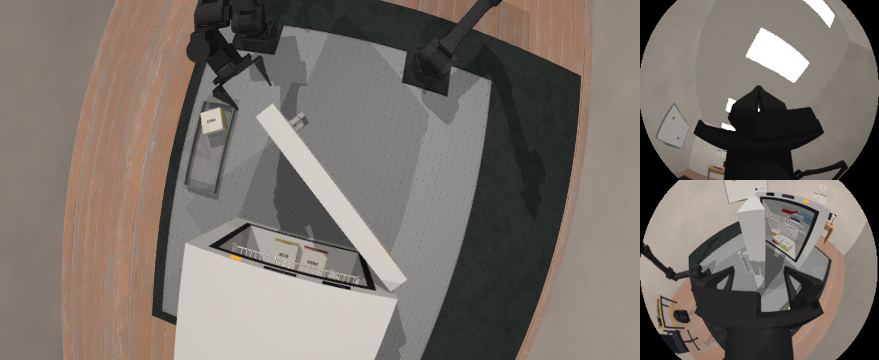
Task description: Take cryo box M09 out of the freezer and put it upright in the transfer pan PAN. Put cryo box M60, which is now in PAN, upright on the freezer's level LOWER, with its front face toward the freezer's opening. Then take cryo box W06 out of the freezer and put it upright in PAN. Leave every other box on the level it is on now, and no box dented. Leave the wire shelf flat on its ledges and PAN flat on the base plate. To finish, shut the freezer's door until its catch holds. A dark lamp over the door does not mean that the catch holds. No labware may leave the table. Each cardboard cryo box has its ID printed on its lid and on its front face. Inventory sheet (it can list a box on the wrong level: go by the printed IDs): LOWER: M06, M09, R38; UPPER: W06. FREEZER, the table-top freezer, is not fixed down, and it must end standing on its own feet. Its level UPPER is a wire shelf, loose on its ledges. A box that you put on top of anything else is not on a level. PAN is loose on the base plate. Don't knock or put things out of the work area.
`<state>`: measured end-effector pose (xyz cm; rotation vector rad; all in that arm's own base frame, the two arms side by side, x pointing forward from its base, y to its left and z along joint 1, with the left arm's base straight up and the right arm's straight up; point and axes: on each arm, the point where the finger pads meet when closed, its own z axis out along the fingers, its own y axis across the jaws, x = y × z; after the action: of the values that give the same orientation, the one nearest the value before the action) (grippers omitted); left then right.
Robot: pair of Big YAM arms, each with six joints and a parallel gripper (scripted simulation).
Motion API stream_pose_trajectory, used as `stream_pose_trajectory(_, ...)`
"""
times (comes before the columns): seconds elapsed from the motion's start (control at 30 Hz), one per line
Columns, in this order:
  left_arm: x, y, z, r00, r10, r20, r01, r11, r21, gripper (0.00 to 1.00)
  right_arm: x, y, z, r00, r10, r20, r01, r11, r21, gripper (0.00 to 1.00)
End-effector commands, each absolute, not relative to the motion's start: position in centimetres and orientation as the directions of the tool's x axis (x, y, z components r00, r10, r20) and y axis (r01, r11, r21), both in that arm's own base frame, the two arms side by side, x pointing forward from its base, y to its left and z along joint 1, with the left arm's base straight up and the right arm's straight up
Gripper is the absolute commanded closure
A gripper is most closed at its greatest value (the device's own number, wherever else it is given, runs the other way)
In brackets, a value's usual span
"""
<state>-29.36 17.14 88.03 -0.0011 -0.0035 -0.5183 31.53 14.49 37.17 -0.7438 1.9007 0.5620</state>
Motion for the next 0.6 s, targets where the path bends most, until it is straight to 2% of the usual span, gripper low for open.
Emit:
stream_pose_trajectory(0.0, -27.9, 16.3, 88.5, 0.863, -0.505, -0.029, 0.505, 0.863, 0.000, 1.00, 31.6, 15.4, 40.7, -0.222, -0.316, -0.922, -0.756, 0.654, -0.042, 0.00)
stream_pose_trajectory(0.57, -27.9, 16.3, 88.5, 0.863, -0.505, -0.029, 0.505, 0.863, 0.000, 1.00, 31.6, 15.5, 41.7, -0.229, -0.313, -0.922, -0.750, 0.660, -0.038, 0.00)
